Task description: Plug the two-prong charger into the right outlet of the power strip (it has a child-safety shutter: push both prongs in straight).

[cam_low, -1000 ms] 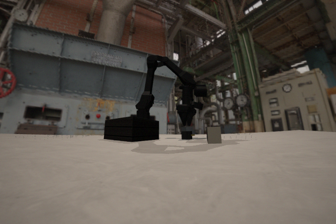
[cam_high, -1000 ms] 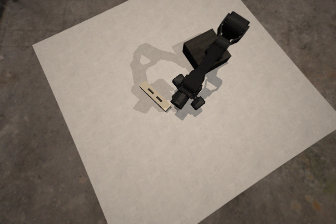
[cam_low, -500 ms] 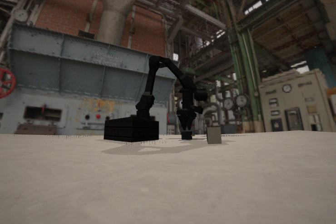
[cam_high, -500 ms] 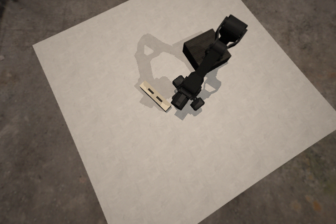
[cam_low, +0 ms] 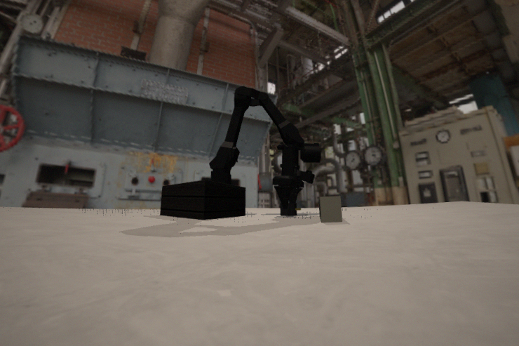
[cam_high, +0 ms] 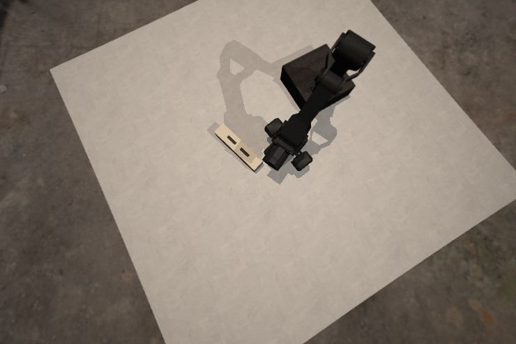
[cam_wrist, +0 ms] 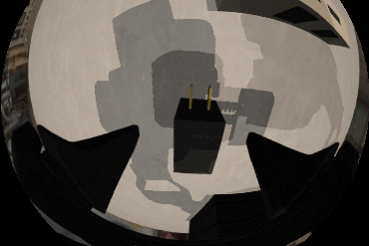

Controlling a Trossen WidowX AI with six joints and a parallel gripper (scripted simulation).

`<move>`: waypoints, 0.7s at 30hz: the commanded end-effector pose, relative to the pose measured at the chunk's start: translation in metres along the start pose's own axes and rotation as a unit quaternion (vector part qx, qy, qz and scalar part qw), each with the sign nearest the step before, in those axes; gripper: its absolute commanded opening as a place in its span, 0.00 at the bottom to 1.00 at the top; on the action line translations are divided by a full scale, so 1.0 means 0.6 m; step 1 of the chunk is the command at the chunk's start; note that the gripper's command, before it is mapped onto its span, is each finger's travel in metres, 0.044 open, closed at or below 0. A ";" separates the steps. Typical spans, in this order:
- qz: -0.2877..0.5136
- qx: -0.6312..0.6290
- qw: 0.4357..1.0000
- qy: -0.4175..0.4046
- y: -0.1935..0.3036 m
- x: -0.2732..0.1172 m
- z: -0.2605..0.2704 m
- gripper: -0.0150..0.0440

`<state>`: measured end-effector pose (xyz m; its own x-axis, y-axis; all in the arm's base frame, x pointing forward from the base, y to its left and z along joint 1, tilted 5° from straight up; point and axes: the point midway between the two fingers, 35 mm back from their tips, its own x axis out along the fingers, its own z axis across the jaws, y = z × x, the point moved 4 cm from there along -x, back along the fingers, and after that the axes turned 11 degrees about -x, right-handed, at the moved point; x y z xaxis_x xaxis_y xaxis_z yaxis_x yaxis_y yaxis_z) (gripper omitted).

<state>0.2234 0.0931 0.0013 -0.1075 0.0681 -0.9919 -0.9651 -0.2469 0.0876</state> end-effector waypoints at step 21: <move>0.002 0.000 1.000 0.000 0.001 0.023 0.000 0.51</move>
<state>0.2210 0.0935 -0.0127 -0.1102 0.0664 -0.9917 -0.9647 -0.2473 0.0907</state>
